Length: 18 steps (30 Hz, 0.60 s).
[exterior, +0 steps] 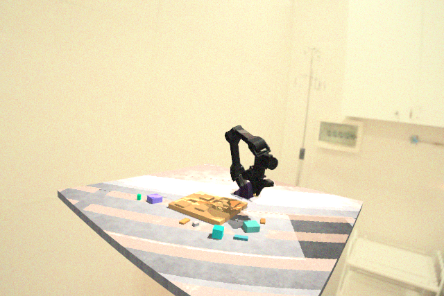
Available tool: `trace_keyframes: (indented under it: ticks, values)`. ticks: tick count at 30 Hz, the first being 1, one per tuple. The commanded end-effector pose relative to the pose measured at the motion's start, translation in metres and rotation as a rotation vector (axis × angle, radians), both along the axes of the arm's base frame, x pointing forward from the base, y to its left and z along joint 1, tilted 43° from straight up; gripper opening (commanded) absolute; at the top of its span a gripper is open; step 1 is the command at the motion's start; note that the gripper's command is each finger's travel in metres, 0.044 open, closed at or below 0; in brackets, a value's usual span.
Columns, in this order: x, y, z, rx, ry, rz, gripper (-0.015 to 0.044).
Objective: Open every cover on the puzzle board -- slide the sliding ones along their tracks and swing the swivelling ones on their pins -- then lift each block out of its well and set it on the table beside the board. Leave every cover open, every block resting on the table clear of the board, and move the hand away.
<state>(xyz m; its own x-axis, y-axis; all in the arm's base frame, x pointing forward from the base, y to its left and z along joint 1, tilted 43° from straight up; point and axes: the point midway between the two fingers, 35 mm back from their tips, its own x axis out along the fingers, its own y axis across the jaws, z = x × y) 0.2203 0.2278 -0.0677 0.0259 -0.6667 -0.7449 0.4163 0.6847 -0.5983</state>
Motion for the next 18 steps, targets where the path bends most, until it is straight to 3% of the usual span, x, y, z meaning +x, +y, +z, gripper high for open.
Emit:
trace_keyframes:
  ticks: [1, 18]
  values:
    - [0.001, 0.001, -0.005, 0.010, -0.007, -0.003, 0.0080]
    - [0.005, -0.015, -0.027, 0.010, -0.008, -0.003, 0.0080]
